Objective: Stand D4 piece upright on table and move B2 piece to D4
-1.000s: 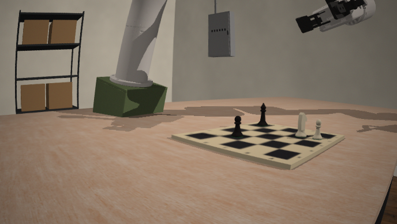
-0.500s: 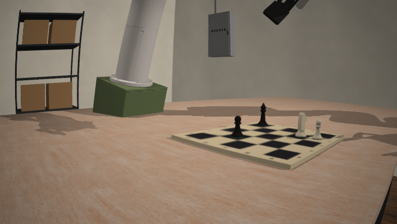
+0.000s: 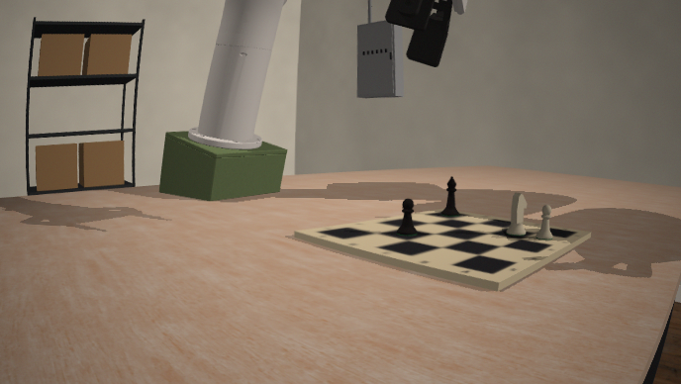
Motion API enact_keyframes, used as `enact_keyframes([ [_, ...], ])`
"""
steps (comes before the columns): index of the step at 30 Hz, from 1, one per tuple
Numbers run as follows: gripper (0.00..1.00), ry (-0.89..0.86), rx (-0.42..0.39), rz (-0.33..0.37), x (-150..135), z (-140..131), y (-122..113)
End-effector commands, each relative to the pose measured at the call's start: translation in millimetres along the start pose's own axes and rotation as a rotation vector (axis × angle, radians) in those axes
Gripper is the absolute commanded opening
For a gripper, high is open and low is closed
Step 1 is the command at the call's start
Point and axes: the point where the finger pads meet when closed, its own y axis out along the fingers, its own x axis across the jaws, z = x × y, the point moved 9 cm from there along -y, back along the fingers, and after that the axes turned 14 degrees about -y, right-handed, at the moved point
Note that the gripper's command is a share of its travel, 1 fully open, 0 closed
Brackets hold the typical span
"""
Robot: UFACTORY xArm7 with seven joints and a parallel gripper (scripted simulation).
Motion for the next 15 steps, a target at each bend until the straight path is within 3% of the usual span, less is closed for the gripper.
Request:
enact_keyframes([
  [1, 1.0, 0.096, -0.193, -0.058, 16.1, 22.4, 14.8],
  [7, 1.0, 0.153, -0.304, -0.114, 32.1, 28.7, 19.5],
  [15, 1.0, 0.156, -0.312, -0.118, 33.3, 29.0, 19.7],
])
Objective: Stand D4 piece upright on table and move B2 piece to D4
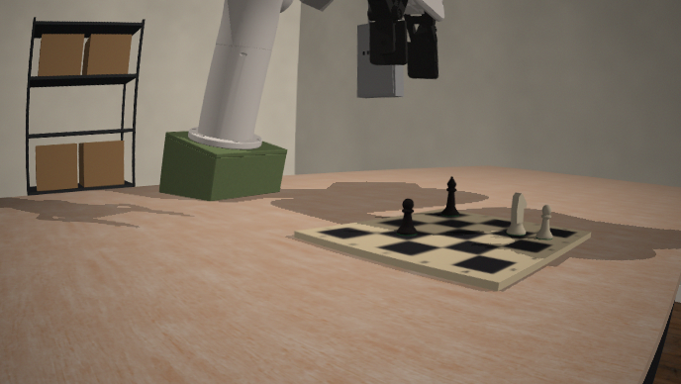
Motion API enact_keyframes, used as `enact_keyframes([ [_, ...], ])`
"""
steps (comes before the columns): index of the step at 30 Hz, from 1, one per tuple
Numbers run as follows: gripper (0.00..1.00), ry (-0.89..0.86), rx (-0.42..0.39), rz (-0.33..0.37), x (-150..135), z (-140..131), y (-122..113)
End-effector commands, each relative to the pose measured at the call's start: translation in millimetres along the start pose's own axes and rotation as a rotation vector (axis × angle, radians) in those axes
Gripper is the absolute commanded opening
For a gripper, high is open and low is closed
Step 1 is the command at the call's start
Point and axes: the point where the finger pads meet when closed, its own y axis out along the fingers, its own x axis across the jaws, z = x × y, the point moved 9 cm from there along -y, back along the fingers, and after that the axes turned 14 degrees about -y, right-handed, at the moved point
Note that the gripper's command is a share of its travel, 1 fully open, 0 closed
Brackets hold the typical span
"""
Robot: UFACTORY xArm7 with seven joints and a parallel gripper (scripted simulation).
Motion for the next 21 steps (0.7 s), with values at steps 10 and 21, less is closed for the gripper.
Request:
enact_keyframes([
  [10, 1.0, 0.002, -0.007, 0.001, -0.3, 0.1, -0.6],
  [21, 1.0, 0.029, -0.007, 0.002, -0.3, -0.1, -0.8],
])
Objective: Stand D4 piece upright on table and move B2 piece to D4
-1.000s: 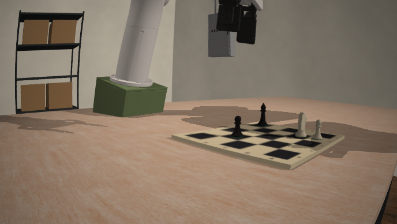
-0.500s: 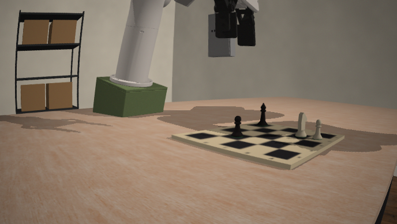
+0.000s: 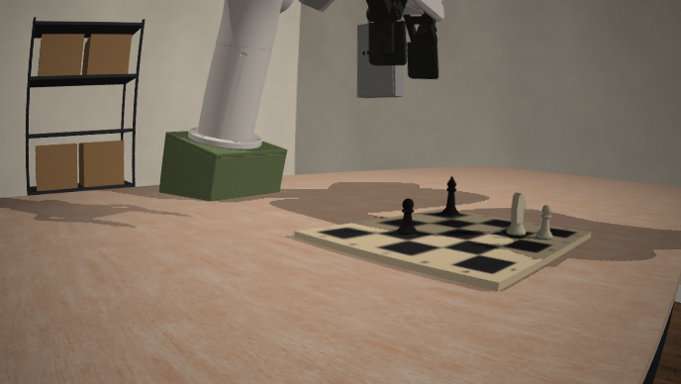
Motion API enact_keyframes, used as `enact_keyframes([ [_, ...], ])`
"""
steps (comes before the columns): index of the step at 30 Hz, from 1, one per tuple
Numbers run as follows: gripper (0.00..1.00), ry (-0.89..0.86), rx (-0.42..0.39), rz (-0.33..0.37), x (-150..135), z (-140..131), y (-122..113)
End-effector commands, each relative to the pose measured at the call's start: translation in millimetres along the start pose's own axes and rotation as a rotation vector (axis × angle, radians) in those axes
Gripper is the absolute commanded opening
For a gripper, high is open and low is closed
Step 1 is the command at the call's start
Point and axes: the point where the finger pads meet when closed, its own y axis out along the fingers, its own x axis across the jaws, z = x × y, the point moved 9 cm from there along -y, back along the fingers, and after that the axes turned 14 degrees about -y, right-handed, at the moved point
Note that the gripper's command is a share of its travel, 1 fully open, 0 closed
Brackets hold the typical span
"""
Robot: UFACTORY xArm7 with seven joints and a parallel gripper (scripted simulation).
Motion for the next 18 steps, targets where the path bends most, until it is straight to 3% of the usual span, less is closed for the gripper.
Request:
enact_keyframes([
  [1, 1.0, 0.032, -0.003, 0.002, -0.5, -0.9, -1.1],
  [9, 1.0, 0.311, -0.007, 0.003, 0.4, -2.4, -1.7],
  [11, 1.0, 0.311, -0.007, 0.003, 0.4, -2.4, -1.7],
  [18, 1.0, 0.735, -0.013, -0.001, 1.3, -4.7, -0.1],
])
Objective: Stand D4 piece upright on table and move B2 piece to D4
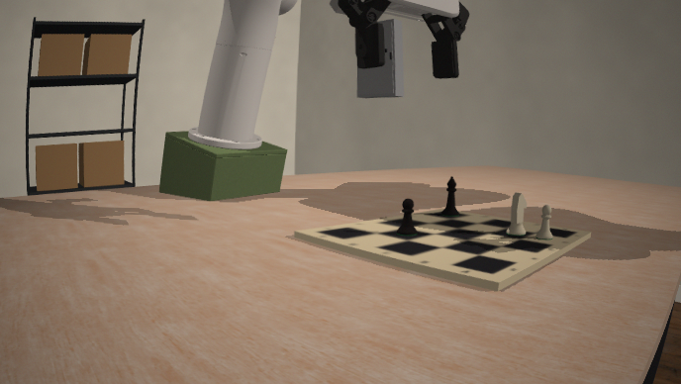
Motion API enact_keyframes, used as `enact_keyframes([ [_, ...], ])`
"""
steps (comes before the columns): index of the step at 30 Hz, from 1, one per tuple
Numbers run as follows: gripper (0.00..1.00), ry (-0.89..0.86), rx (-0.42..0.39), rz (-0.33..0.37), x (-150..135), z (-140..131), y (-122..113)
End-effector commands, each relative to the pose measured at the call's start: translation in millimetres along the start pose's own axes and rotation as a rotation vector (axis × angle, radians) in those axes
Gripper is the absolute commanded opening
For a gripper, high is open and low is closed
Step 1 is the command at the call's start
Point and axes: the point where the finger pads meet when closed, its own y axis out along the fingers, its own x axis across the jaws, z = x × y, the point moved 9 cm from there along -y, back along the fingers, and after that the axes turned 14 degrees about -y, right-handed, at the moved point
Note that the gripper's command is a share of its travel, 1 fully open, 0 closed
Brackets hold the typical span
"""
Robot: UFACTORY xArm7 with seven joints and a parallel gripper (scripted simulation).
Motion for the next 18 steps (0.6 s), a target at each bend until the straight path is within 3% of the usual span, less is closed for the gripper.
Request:
enact_keyframes([
  [1, 1.0, 0.279, -0.011, 0.011, 2.5, -1.6, 0.8],
  [8, 1.0, 0.665, -0.009, -0.006, 2.2, -3.0, 8.8],
  [10, 1.0, 0.665, -0.009, -0.006, 2.2, -3.0, 8.8],
  [11, 1.0, 0.823, -0.008, -0.009, 1.9, -3.1, 10.4],
  [18, 1.0, 1.154, 0.001, -0.025, -1.1, -2.5, 23.9],
])
